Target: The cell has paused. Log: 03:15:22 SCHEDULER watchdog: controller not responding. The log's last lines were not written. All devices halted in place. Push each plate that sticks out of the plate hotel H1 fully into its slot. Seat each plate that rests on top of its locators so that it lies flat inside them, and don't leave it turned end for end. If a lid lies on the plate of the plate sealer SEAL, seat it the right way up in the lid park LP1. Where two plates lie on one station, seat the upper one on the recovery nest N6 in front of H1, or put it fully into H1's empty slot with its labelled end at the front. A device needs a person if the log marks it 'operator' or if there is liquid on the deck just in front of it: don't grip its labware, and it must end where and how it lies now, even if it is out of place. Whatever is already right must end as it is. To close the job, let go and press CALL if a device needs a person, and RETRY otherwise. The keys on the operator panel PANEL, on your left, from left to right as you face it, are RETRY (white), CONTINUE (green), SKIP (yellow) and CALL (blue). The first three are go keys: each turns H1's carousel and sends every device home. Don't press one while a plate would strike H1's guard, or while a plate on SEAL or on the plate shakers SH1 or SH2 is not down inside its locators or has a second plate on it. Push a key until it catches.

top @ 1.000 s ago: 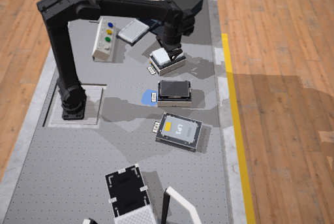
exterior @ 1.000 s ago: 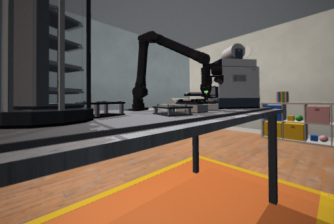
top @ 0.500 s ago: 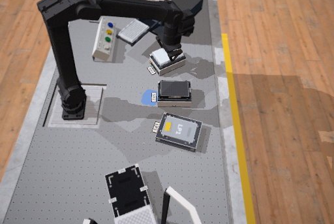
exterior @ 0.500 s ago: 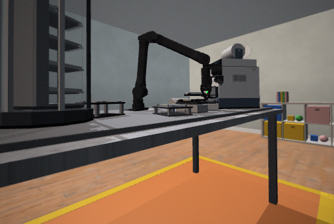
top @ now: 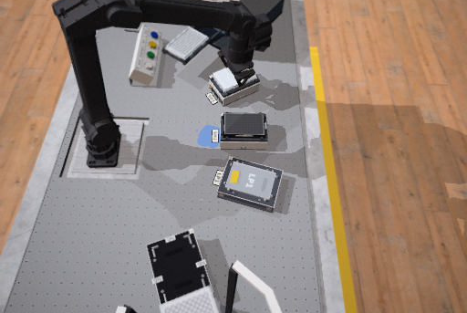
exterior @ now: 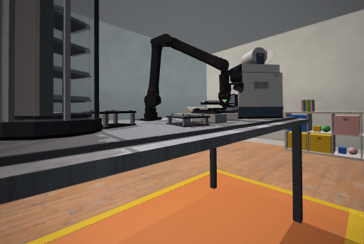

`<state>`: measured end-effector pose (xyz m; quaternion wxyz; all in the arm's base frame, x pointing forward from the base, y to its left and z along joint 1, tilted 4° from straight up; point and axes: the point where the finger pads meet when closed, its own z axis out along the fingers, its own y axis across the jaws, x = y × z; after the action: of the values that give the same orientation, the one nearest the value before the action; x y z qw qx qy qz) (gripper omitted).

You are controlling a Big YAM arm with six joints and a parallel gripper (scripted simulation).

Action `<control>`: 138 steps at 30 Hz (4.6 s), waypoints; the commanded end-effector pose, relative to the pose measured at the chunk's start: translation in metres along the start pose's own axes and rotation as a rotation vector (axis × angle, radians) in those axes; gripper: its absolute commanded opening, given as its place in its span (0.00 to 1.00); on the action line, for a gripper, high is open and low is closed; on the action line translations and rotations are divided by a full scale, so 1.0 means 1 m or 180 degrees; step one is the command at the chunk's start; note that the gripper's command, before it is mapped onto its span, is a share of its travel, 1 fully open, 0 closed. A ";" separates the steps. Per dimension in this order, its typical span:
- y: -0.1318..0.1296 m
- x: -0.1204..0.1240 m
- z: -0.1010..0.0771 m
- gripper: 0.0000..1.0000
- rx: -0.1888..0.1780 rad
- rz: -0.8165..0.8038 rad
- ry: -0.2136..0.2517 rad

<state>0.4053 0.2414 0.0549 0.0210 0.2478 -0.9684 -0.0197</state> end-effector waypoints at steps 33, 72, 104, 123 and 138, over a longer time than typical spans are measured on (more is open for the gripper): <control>-0.007 0.001 0.013 0.82 -0.0006 0.0013 0.0062; -0.007 0.002 0.013 1.00 -0.0006 0.0014 0.0060; -0.007 0.002 0.013 1.00 -0.0006 0.0014 0.0060; 0.000 -0.019 -0.041 1.00 -0.0009 0.0000 -0.0185; 0.011 -0.017 -0.065 1.00 -0.0009 -0.0013 -0.0123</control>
<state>0.4067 0.2424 0.0997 0.0227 0.2474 -0.9685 -0.0192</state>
